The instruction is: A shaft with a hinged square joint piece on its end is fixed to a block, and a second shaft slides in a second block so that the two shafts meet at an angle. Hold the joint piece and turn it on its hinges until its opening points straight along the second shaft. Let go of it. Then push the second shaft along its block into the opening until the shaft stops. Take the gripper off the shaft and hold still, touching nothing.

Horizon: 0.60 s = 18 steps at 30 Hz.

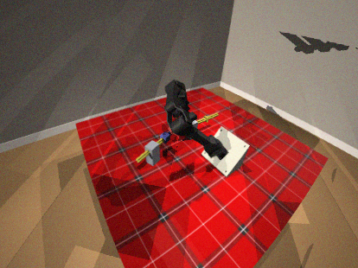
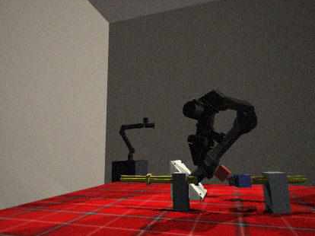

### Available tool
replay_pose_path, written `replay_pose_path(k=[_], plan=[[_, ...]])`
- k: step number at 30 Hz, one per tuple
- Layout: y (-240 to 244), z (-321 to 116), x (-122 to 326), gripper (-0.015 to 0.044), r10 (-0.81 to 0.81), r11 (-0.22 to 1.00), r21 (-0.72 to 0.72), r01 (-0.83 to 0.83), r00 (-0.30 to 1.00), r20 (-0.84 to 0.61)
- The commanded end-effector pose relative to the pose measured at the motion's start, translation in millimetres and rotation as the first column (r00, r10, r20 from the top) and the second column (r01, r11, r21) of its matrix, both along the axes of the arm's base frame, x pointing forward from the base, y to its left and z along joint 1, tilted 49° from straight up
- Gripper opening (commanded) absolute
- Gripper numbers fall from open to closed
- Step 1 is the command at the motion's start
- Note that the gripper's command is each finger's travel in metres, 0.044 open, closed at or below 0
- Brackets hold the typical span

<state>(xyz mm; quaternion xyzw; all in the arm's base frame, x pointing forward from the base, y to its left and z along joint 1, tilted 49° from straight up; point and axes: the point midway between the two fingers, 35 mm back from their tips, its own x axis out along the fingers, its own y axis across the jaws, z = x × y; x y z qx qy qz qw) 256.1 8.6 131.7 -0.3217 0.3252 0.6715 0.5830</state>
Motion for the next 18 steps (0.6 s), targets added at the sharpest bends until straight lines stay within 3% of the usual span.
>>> replay_pose_path(k=[1,8,18], plan=[[15,-12,-4,0.0440,-0.001,1.000,0.008,0.001,1.000,-0.015],[23,-18,-7,0.0440,-0.001,1.000,0.010,0.001,1.000,-0.020],[60,22,-6,0.0440,-0.002,1.000,0.011,0.002,1.000,-0.019]])
